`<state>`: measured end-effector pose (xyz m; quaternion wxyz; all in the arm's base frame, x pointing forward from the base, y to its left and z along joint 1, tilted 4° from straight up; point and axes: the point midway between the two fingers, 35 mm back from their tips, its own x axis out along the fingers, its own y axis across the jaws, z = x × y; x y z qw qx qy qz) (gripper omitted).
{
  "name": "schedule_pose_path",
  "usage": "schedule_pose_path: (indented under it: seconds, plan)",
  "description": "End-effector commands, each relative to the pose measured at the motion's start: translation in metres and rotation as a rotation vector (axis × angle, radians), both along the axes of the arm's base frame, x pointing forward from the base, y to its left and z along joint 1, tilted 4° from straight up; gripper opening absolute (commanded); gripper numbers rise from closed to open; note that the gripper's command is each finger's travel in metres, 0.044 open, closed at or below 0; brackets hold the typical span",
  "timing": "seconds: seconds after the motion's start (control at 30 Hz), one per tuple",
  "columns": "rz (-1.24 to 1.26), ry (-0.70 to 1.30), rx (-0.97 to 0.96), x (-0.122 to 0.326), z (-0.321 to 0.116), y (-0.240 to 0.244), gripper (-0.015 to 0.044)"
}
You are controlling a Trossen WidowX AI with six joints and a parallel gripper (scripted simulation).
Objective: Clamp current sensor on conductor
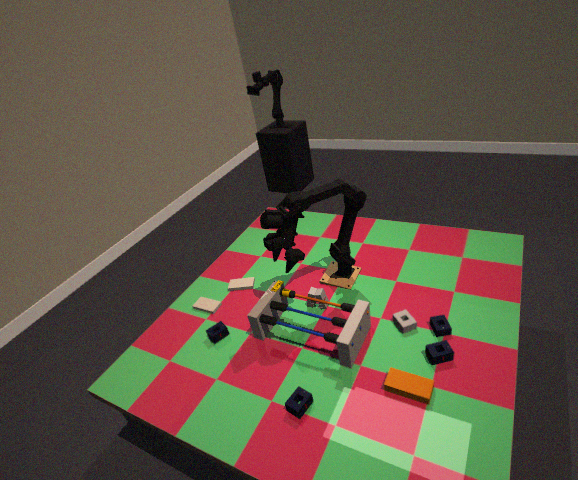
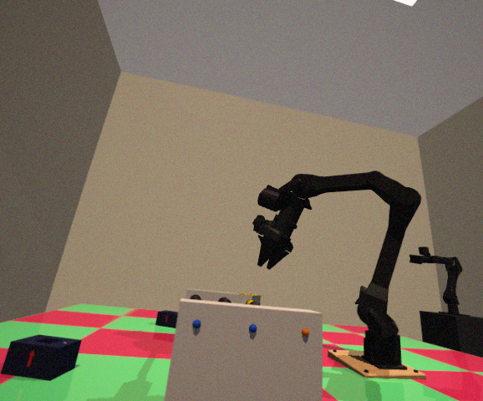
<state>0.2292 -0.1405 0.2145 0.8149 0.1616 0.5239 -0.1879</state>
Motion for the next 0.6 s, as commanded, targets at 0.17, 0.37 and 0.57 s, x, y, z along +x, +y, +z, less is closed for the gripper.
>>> schedule_pose_path:
  seconds: [0.17,0.37,0.57]
  plan:
    - [0.005,0.004,0.004,0.001,-0.001,0.0,0.044]
    - [0.26,0.142,0.031,-0.001,-0.028,0.047,0.044]
    - [0.661,0.357,0.053,-0.024,-0.061,0.112,0.044]
